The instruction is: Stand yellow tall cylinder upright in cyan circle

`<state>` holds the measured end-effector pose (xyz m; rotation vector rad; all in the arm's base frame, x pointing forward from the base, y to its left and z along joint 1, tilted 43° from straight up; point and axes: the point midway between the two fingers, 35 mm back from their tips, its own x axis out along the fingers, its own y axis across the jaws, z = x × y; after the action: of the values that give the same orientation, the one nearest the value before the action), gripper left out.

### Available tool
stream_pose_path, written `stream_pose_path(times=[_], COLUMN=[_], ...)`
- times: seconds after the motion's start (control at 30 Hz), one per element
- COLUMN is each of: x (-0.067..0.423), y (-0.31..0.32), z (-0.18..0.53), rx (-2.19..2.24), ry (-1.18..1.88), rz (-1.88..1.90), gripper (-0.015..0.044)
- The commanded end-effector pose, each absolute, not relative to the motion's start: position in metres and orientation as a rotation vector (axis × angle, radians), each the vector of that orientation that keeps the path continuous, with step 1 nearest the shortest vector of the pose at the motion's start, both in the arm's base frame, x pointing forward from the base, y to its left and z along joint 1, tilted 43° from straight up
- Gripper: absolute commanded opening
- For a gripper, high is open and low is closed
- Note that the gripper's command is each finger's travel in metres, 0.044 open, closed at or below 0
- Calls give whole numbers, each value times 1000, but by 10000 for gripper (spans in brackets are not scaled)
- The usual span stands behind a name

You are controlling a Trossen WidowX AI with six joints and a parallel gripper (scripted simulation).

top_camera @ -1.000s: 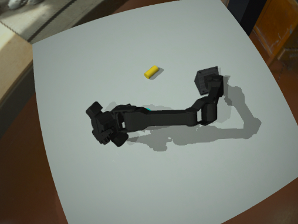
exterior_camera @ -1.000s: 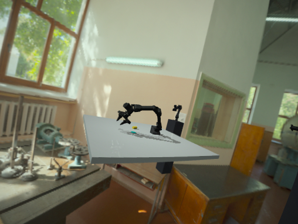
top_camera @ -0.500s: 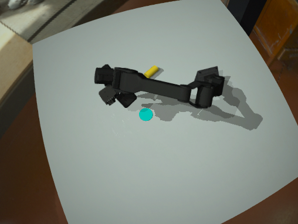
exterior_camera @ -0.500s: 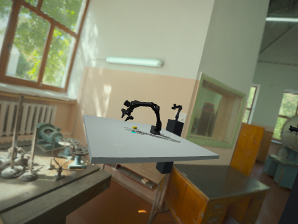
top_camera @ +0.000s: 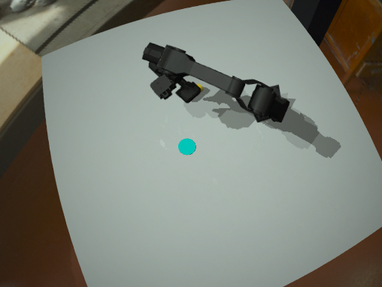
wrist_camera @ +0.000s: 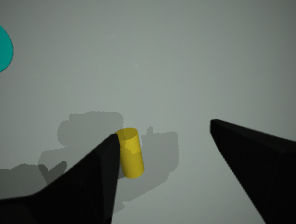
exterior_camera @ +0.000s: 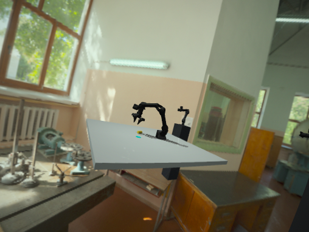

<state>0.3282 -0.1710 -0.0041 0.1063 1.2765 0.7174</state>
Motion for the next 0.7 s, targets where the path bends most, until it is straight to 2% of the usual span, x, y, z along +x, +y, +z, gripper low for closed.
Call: stream_pose_path(times=[0.0, 0.17, 0.33, 0.67], x=[294, 262, 261, 265], y=[-178, -183, -182, -110], z=[-10, -11, -13, -91], rx=[156, 215, 217, 219], ry=[1290, 1280, 1279, 1276], rz=[789, 862, 865, 867], gripper=[309, 309, 309, 309])
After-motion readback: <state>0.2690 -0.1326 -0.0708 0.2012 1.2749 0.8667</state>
